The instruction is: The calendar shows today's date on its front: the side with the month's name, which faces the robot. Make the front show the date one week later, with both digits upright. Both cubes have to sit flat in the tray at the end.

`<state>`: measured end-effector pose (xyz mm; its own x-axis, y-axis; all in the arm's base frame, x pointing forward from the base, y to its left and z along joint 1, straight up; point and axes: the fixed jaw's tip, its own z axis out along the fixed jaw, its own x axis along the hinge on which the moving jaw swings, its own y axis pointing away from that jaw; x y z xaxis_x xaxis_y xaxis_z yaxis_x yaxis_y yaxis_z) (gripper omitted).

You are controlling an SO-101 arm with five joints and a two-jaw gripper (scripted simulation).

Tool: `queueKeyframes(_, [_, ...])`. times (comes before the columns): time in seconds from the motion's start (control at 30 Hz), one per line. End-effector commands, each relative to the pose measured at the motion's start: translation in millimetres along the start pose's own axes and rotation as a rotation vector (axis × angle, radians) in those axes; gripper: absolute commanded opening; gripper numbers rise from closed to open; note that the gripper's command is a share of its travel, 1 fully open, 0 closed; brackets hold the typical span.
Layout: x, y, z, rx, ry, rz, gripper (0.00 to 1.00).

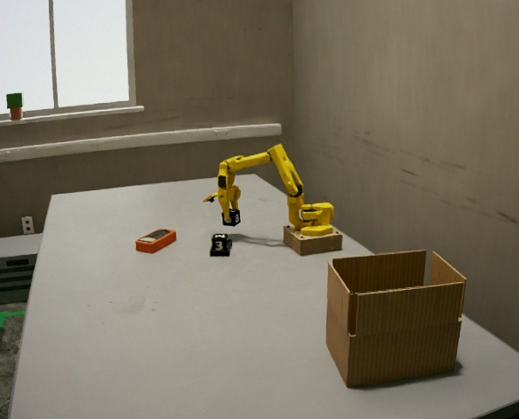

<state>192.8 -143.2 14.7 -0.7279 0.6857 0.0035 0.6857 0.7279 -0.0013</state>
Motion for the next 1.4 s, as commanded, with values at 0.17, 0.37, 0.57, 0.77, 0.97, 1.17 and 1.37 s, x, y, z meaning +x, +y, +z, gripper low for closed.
queueKeyframes(0.17, [0, 3, -1, -0.001, 0.001, -0.002, 0.00])
queueKeyframes(0.37, [0, 3, -1, -0.001, 0.001, -0.002, 0.00])
queueKeyframes(0.57, [0, 3, 2, -0.001, 0.001, -0.002, 0.00])
queueKeyframes(0.77, [0, 3, 5, -0.001, 0.001, -0.002, 0.00])
queueKeyframes(0.97, [0, 3, 5, -0.001, 0.001, -0.002, 0.00])
queueKeyframes(1.17, [0, 3, 9, -0.001, 0.001, -0.002, 0.00])
queueKeyframes(1.37, [0, 3, 11, -0.001, 0.001, -0.002, 0.00])
